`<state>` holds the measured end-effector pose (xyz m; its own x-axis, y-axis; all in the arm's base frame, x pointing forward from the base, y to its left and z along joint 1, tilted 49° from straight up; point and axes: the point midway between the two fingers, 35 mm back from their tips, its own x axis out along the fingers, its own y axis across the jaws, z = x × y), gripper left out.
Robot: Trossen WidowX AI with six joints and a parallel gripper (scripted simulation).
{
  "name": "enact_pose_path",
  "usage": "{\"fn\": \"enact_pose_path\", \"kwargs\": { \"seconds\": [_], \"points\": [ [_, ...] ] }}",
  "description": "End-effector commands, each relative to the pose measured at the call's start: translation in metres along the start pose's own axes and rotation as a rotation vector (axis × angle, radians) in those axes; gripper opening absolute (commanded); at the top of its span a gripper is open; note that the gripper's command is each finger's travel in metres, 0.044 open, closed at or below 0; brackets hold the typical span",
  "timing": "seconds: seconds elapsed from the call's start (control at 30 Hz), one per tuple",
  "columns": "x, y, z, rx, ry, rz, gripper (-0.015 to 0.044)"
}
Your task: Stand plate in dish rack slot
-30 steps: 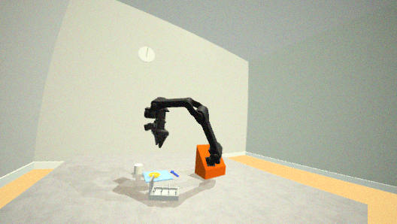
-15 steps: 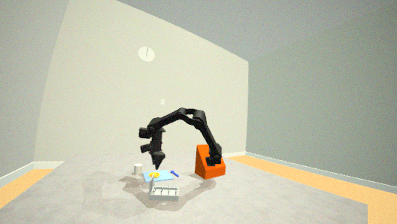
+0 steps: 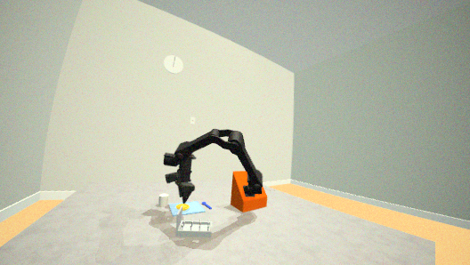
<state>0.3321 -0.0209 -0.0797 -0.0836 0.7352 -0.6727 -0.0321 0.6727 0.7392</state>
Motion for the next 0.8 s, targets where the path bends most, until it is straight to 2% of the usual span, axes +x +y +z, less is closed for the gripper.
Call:
{"fn": "enact_pose_path", "kwargs": {
  "seconds": [0.0, 0.77],
  "points": [
    [0.007, 0.001, -0.002, 0.008, 0.004, 0.005, 0.0400],
    [0.042, 0.004, -0.004, 0.008, 0.004, 0.009, 0.0400]
  ]
}}
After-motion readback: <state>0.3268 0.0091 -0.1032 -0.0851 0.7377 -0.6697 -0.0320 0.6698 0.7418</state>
